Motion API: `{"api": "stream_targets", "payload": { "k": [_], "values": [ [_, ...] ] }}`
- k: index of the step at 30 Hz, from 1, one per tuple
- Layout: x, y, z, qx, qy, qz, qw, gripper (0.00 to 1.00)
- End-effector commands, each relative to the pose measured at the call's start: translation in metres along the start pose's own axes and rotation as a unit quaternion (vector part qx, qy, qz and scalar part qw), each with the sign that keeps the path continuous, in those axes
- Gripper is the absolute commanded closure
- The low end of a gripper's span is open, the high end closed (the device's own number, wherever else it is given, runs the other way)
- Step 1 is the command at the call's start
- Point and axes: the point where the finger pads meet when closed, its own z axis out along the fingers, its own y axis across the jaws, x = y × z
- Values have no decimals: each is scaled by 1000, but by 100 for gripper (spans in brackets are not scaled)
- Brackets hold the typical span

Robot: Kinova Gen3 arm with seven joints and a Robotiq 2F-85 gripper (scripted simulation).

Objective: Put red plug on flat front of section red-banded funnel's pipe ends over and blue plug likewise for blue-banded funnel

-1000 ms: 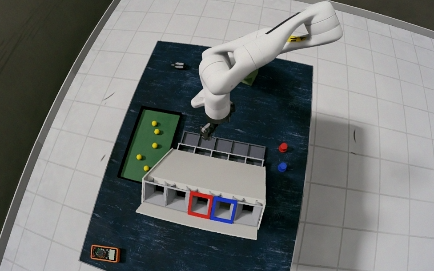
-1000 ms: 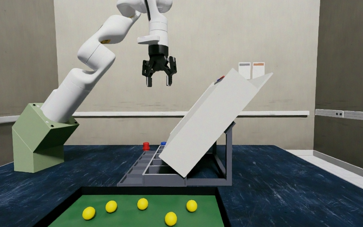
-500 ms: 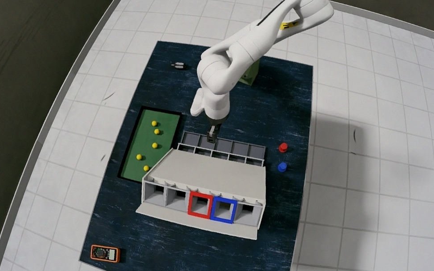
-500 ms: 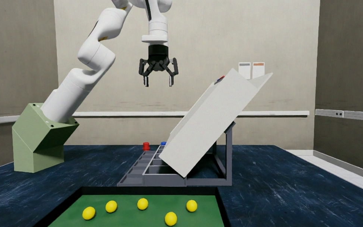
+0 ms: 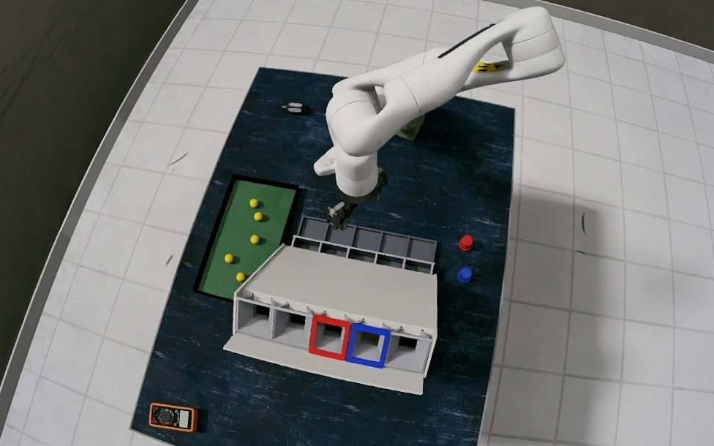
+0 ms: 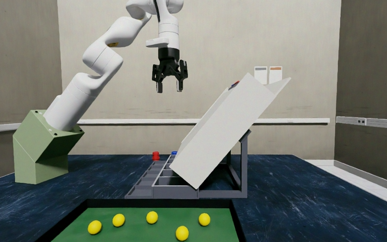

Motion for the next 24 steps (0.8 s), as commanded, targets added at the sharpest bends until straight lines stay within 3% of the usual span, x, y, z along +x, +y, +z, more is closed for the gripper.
{"api": "stream_targets", "payload": {
  "k": [1, 2, 5, 8, 18, 19, 22, 24],
  "values": [
    [0, -1, 0, 1, 1, 1, 1000, 0],
    [0, 0, 0, 0, 0, 139, 990, 0],
    [0, 0, 0, 1, -1, 166, 986, 0],
    [0, 0, 0, 0, -1, 247, 969, 0],
    [0, 0, 0, 0, -1, 247, 969, 0],
    [-1, 1, -1, 0, -1, 379, 926, 0],
    [-1, 1, -1, 0, -1, 402, 916, 0],
    [-1, 1, -1, 0, -2, 450, 893, 0]
  ]
}}
